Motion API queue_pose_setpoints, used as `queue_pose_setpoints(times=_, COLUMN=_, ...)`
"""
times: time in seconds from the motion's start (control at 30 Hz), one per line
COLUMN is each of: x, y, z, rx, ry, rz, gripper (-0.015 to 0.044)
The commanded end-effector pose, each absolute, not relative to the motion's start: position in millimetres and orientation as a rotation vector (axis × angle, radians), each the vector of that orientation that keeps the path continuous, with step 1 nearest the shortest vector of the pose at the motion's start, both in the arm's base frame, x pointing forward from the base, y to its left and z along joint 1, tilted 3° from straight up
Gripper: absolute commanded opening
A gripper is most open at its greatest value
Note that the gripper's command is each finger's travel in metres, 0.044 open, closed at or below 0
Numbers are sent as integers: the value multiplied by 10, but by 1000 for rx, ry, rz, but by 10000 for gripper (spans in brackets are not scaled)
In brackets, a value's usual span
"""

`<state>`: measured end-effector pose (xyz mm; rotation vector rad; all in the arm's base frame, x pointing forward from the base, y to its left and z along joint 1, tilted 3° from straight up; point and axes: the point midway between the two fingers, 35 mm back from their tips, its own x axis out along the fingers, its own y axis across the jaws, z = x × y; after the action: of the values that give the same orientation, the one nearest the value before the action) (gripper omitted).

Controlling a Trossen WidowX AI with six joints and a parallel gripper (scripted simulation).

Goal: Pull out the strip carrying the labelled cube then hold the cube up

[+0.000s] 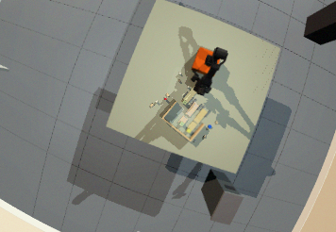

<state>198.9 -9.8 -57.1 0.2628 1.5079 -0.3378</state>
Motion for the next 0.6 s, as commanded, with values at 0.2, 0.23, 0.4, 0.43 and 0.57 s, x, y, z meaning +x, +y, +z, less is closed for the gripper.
queue_pose_setpoints(times=0.2, x=1868, y=-86, z=-616, rx=267, ry=1543, rz=-343, gripper=0)
queue_pose_setpoints(times=0.23, x=1868, y=-86, z=-616, rx=267, ry=1543, rz=-343, gripper=0)
queue_pose_setpoints(times=0.4, x=1868, y=-86, z=-616, rx=267, ry=1543, rz=-343, gripper=0)
queue_pose_setpoints(times=0.43, x=1868, y=-86, z=-616, rx=267, ry=1543, rz=-343, gripper=0)
queue_pose_setpoints(times=0.57, x=1991, y=-97, z=-550, rx=263, ry=1510, rz=-338, gripper=0)
